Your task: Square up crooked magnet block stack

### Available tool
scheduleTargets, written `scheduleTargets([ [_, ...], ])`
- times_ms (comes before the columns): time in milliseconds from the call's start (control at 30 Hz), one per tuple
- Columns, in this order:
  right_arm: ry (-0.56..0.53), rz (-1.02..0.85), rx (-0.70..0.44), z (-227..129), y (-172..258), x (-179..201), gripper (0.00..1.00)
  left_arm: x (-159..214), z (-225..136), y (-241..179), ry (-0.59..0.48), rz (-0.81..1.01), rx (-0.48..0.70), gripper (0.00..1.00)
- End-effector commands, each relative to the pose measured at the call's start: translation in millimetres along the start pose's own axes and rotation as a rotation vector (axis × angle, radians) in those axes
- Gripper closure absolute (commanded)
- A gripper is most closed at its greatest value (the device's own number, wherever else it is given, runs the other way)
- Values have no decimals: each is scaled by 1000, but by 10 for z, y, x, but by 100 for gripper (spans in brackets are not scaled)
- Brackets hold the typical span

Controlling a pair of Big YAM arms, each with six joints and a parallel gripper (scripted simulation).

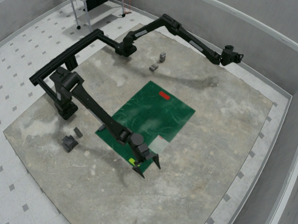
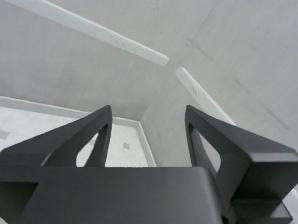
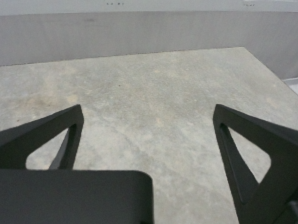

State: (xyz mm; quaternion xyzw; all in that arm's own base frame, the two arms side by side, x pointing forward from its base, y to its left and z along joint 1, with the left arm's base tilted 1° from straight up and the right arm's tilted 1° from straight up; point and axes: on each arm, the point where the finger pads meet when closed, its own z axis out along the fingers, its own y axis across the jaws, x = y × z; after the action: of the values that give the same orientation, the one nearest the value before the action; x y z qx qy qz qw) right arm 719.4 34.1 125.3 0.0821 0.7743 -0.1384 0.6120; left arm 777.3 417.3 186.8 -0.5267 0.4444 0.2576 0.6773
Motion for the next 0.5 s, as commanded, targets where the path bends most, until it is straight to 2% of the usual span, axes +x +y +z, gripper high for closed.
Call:
scheduleTargets([
  [0, -35, 37, 5, -67, -177, -436, 0, -326, 112, 68, 26, -17, -12, 40],
  [200, -53, 49, -27, -232, -310, -840, 0, -356, 48, 397, 161, 51, -19, 40],
  [267, -53, 49, -27, -232, -310, -840, 0, -356, 48, 397, 161, 51, -19, 40],
  [300, -69, 57, -33, -230, -319, -990, 0, -310, 21, 450, 189, 63, -19, 40],
  [333, -55, 51, -41, -307, -343, -948, 0, -315, -67, 475, 220, 80, -14, 40],
  [467, -83, 65, -67, -470, -465, -1337, 0, -355, -183, 884, 340, 121, -45, 40],
])
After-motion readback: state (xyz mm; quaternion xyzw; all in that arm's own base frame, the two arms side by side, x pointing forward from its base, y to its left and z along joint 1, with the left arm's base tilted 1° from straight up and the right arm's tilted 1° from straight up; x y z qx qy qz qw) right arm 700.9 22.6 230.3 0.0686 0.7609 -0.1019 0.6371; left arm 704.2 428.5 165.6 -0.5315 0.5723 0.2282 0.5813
